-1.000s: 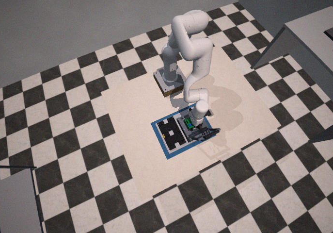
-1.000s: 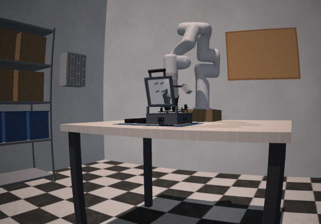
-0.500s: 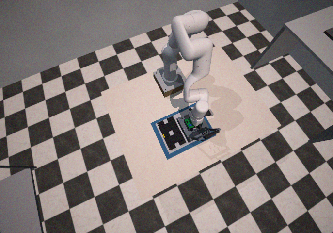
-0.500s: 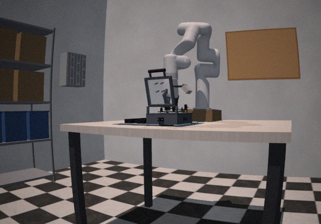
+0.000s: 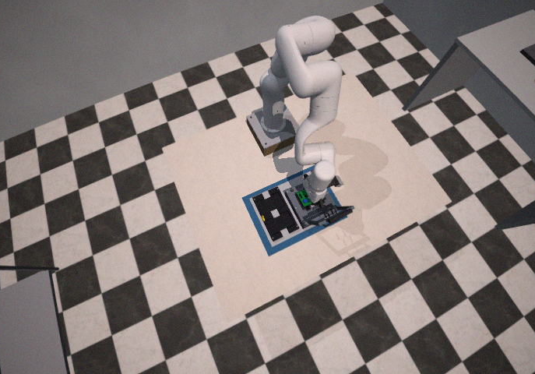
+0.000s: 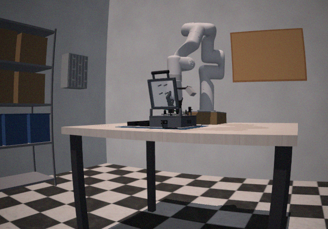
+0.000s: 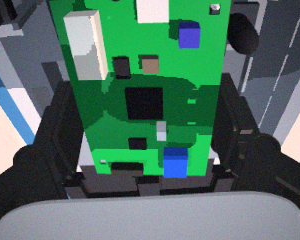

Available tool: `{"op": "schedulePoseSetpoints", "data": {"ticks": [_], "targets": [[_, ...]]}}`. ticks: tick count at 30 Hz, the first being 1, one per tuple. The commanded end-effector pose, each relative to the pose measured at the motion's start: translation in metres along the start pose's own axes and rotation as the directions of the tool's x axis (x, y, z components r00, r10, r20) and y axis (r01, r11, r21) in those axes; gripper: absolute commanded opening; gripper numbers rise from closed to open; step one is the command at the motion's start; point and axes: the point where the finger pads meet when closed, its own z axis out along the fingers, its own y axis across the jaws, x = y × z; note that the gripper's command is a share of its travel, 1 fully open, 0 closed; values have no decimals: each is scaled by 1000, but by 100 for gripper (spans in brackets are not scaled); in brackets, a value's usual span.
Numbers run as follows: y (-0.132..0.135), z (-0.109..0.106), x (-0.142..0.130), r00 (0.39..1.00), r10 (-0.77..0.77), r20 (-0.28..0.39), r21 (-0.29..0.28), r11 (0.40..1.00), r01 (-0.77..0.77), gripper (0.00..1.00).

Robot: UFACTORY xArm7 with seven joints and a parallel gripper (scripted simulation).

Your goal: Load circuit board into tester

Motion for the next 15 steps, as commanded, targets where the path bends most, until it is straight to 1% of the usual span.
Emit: {"op": "schedulePoseSetpoints", "data": {"ticks": [1, 15], "targets": [[1, 0, 0, 1000, 0, 0, -3, 1000, 0, 79], [1, 2, 0, 1000, 0, 0, -3, 1000, 0, 79]]}}
